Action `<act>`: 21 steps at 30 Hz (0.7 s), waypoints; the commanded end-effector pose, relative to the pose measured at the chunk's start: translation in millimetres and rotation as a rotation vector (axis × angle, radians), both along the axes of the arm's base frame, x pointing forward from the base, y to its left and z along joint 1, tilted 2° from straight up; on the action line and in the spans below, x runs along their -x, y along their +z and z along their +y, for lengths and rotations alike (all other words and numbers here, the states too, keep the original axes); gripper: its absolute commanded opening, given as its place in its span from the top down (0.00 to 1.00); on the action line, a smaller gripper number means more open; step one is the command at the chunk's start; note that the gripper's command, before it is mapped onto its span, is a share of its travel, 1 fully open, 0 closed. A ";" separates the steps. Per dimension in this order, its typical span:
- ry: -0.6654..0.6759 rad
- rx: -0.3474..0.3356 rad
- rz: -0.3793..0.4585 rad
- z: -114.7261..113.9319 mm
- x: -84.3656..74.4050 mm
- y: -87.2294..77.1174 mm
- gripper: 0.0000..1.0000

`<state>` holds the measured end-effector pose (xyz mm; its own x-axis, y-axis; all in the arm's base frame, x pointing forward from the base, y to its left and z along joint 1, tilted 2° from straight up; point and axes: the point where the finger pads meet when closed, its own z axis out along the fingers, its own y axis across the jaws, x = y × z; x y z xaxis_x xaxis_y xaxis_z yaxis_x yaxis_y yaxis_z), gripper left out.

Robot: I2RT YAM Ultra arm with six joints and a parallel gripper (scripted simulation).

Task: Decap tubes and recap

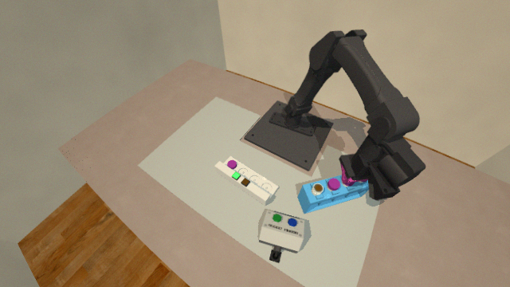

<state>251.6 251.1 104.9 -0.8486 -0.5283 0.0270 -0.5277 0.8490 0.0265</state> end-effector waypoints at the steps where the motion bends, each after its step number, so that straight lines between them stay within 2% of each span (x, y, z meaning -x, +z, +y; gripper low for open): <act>1: -0.259 -0.004 -0.010 1.3 -2.1 4.0 1.00; 5: -0.459 0.002 -0.007 1.3 -2.1 3.9 1.00; 7: -0.459 0.002 -0.007 1.3 -2.1 3.9 1.00; 10: -0.609 0.007 -0.004 1.3 -2.1 3.8 1.00; 18: -0.623 0.008 -0.004 1.3 -2.1 3.8 1.00; 19: -0.623 0.008 -0.004 1.3 -2.1 3.8 0.51; 21: -0.623 0.008 -0.004 1.3 -2.1 3.8 0.51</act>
<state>252.3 252.0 105.5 -0.9984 0.0455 0.0338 0.0459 0.9989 0.0121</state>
